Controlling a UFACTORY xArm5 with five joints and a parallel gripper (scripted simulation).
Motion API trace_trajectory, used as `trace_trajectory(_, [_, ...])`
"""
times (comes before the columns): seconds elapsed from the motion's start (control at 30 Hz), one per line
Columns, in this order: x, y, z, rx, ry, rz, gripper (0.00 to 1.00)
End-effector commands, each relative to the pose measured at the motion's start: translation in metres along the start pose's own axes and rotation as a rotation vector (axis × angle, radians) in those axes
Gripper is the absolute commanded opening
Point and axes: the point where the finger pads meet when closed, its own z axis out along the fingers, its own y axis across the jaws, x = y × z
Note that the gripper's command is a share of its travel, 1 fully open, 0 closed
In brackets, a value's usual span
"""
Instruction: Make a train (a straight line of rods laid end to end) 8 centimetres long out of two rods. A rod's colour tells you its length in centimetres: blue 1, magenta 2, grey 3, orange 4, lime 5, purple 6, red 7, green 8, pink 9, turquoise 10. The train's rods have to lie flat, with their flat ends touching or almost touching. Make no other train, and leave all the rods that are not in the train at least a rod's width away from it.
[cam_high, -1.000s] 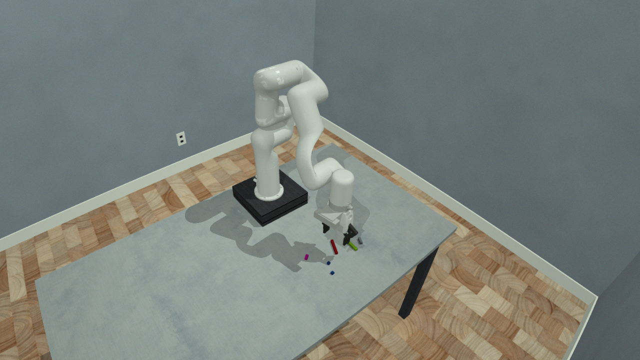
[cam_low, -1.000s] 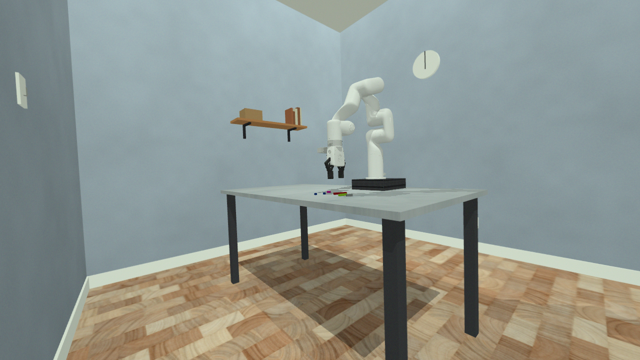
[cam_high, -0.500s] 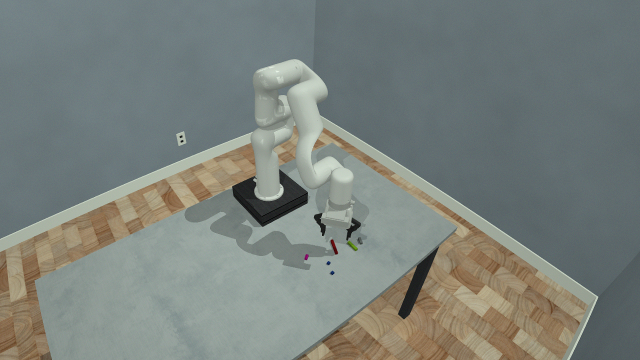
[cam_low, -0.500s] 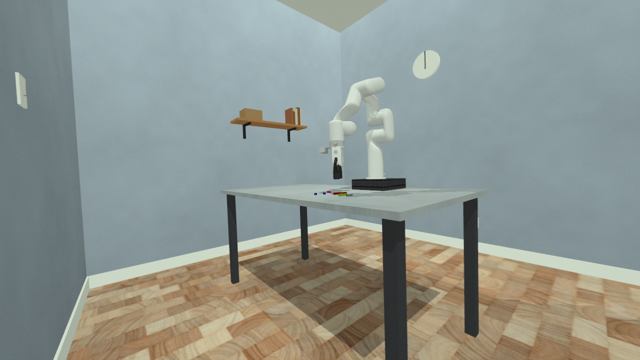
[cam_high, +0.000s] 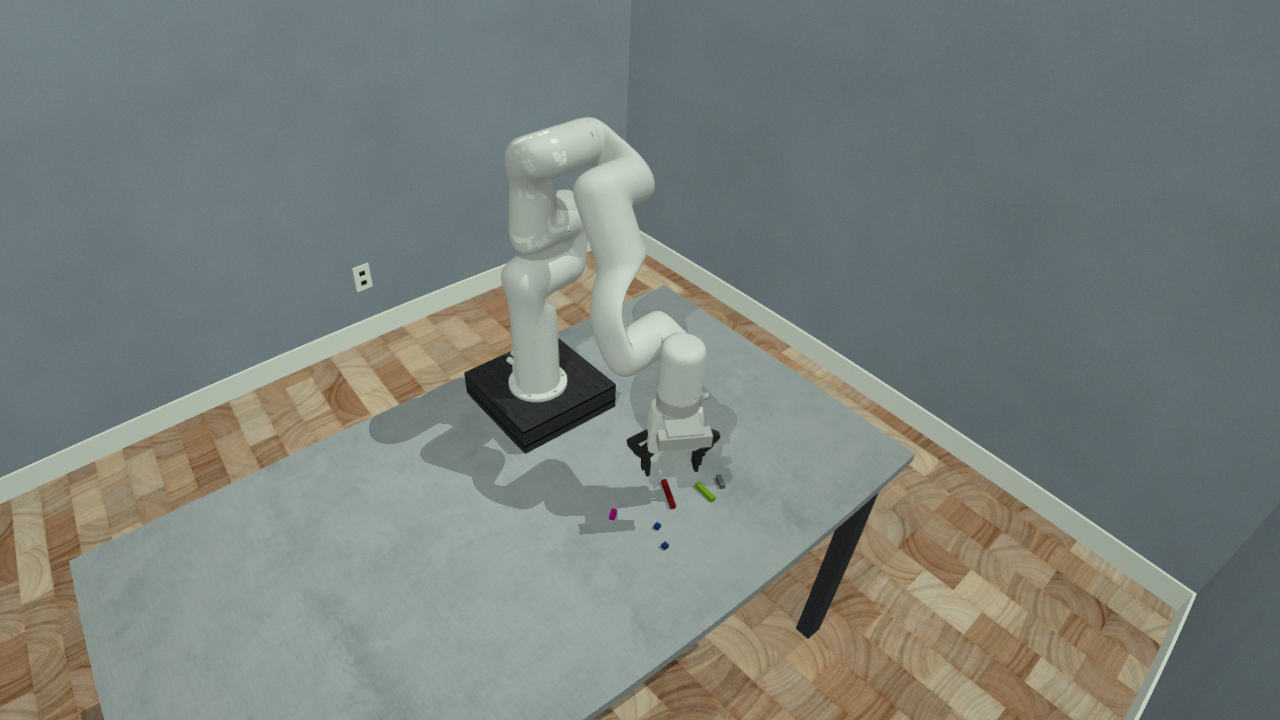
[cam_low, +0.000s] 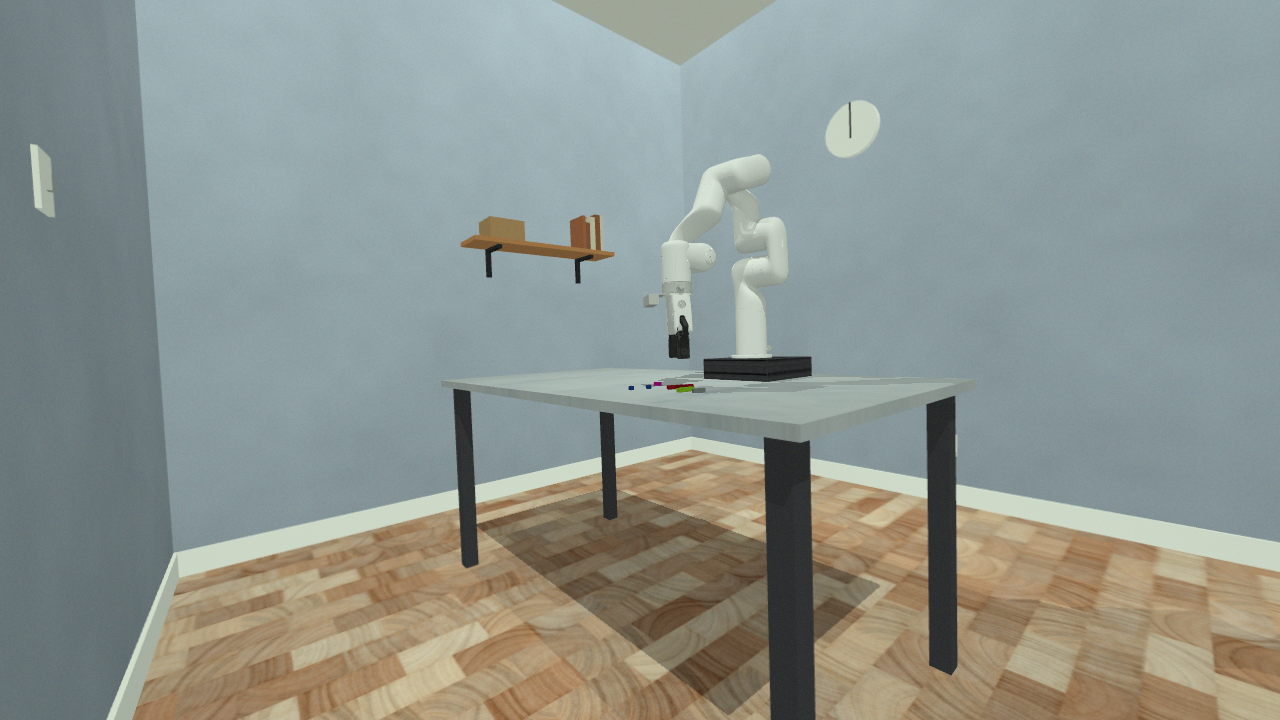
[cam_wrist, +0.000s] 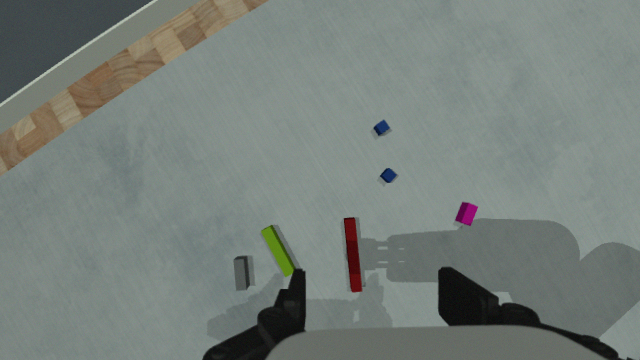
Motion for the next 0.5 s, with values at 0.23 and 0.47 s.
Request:
trace_trajectory(0.23, [-0.0008,-0.0009,-0.0006,0.002,0.003,-0.087,1.0])
trace_trajectory(0.47, [-0.0009,-0.0009,-0.0006,0.002,0.003,-0.092,0.24])
